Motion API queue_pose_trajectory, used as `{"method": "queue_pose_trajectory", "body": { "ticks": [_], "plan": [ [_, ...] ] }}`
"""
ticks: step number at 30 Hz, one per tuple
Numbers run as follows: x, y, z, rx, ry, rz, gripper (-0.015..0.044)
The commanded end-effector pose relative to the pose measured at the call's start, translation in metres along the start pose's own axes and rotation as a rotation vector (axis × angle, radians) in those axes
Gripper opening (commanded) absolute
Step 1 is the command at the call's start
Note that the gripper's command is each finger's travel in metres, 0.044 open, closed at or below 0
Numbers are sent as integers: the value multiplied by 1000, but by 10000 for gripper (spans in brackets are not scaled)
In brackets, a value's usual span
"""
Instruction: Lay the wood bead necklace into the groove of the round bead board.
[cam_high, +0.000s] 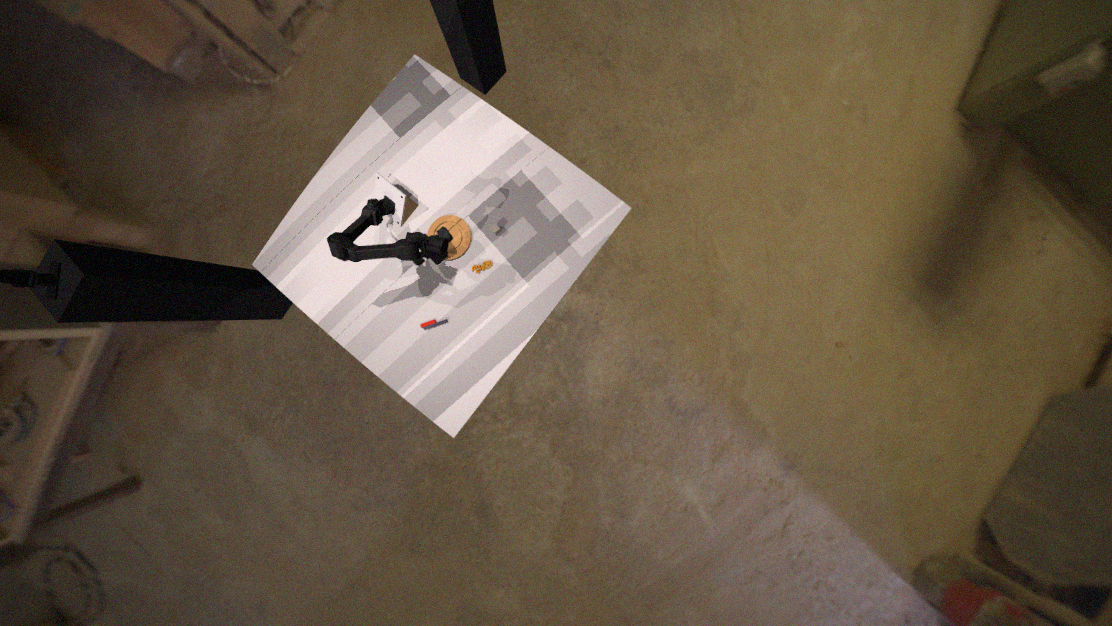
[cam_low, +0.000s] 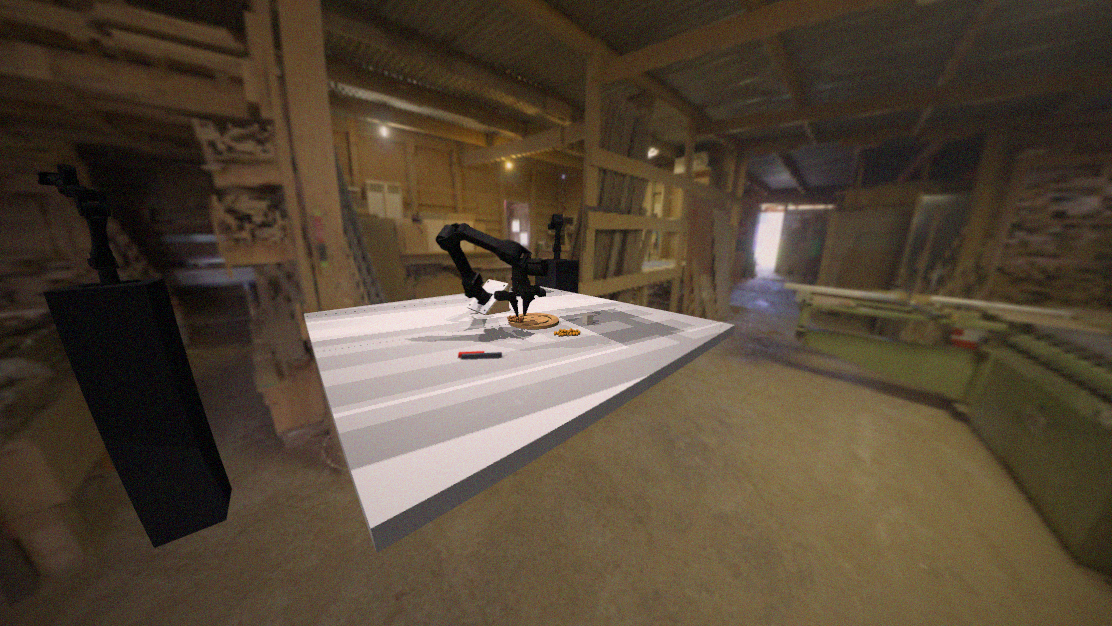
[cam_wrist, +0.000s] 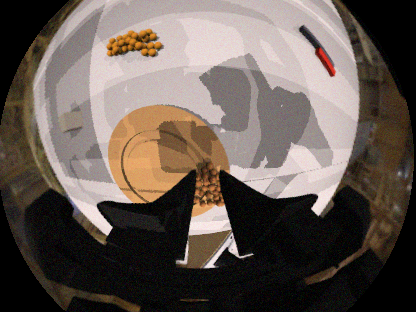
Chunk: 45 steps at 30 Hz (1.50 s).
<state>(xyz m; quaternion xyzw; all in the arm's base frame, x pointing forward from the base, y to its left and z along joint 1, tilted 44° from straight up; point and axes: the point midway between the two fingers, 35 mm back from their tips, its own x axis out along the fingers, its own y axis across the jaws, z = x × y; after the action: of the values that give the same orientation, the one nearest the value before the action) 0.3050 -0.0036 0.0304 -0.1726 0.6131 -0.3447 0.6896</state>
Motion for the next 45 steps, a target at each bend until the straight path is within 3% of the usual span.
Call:
{"method": "queue_pose_trajectory", "body": {
  "ticks": [1,14,19,45],
  "plan": [
    [7,-2,0,-2,1,-8,120],
    [24,-4,-1,-3,2,-14,120],
    [21,-2,-1,0,4,-8,0],
    [21,-2,-1,0,4,-8,0]
  ]
}}
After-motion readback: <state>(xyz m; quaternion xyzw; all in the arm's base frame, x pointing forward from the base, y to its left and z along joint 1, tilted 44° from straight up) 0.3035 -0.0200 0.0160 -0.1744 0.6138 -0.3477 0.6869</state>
